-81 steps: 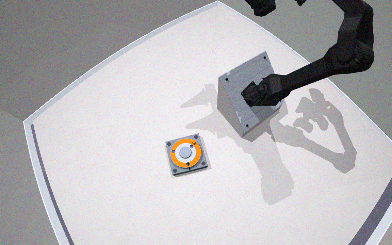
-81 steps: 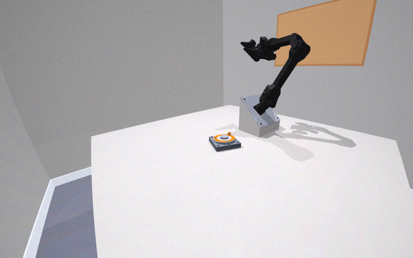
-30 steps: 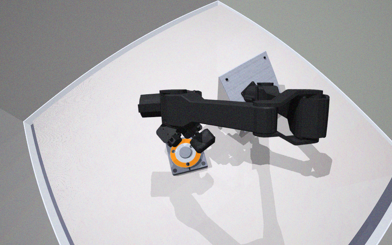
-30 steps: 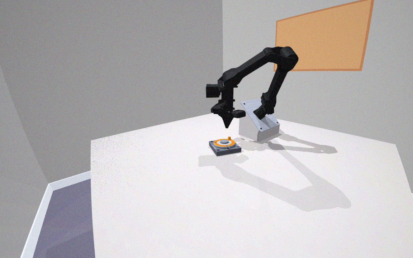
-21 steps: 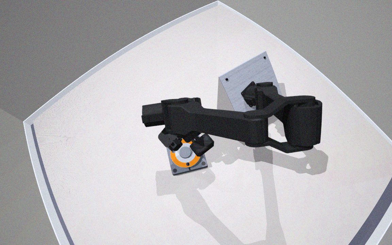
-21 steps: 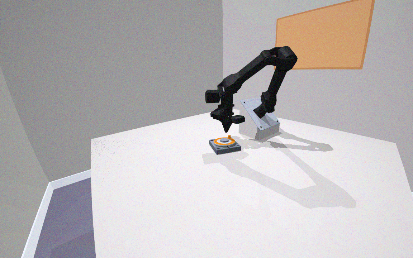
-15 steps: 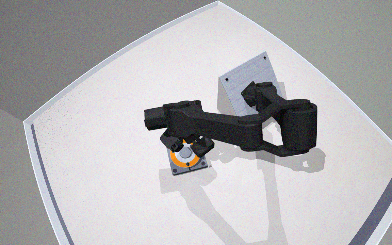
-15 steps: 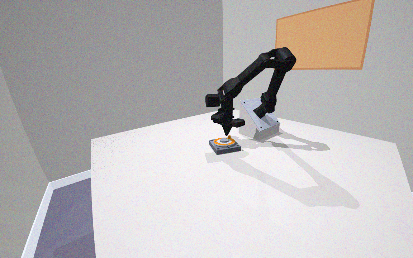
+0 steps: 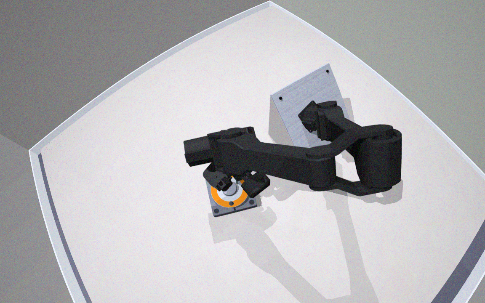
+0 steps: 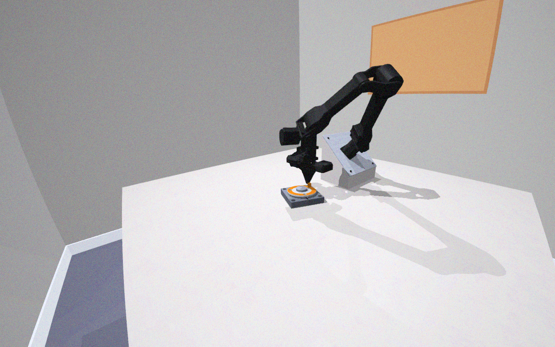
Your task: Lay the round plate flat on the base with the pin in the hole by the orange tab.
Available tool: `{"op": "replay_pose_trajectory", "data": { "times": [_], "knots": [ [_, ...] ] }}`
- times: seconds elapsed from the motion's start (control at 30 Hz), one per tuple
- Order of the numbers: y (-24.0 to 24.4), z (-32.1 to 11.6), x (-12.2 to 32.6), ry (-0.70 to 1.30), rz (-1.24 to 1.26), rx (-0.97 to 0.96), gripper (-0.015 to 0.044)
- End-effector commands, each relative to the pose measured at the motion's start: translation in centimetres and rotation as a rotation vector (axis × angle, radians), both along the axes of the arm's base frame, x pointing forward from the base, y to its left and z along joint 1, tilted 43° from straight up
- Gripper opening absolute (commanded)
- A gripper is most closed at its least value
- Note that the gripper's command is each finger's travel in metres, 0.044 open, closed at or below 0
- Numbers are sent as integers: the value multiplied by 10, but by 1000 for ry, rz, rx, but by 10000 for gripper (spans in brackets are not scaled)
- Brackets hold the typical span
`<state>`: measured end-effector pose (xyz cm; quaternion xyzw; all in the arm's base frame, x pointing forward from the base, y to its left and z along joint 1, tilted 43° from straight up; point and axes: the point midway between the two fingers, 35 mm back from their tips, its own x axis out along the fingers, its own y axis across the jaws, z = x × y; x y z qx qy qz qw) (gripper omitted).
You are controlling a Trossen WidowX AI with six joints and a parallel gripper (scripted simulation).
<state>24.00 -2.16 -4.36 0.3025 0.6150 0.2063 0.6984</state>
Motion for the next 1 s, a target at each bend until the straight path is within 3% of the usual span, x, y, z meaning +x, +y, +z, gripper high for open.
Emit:
{"op": "replay_pose_trajectory", "data": {
  "times": [0.0,0.97],
  "knots": [
    [6,3,-1,1,-2,4,0],
    [29,27,7,0,-1,6,0]
  ]
}}
